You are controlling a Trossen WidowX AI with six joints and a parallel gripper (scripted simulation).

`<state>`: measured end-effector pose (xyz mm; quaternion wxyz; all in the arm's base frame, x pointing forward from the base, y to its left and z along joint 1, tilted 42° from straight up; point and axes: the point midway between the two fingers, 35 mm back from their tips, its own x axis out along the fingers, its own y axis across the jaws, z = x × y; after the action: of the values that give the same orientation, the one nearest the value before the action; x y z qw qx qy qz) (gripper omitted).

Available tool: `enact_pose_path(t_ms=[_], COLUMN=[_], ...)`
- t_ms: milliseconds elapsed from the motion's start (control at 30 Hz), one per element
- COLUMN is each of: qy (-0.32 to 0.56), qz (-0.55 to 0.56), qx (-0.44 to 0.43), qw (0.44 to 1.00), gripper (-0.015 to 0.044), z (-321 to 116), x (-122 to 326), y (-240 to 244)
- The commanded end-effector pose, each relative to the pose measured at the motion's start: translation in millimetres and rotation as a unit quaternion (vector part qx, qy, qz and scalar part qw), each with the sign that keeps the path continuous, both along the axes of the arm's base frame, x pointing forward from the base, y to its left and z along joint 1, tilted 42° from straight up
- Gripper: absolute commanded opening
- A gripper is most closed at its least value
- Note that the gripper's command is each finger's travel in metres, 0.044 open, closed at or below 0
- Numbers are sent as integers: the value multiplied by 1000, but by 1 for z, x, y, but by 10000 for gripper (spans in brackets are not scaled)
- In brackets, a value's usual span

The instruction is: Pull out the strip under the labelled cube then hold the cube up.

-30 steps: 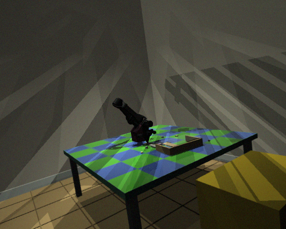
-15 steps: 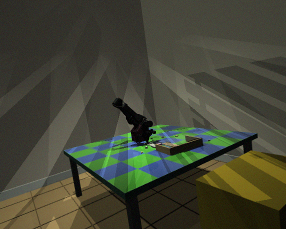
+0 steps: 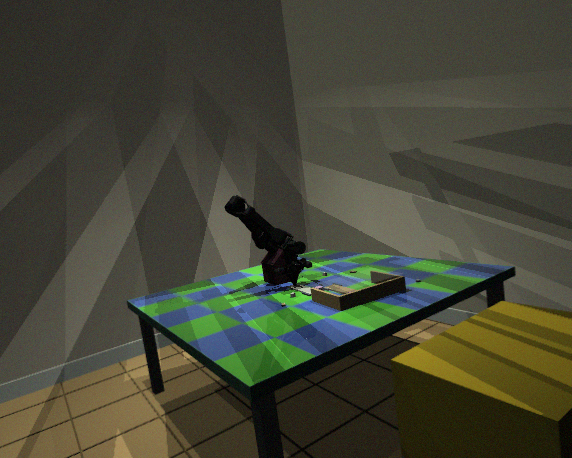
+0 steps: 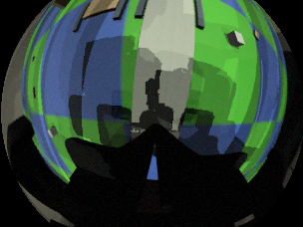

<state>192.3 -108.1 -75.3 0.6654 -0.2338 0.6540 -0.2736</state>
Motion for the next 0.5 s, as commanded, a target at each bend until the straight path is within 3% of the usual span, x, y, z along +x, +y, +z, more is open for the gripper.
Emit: enact_pose_path(t_ms=[0, 467], qy=[11, 10], qz=[-10, -10], qx=[1, 3], qw=[1000, 1000], gripper=[0, 0], z=[-2, 31], x=[-11, 3], y=[-3, 29])
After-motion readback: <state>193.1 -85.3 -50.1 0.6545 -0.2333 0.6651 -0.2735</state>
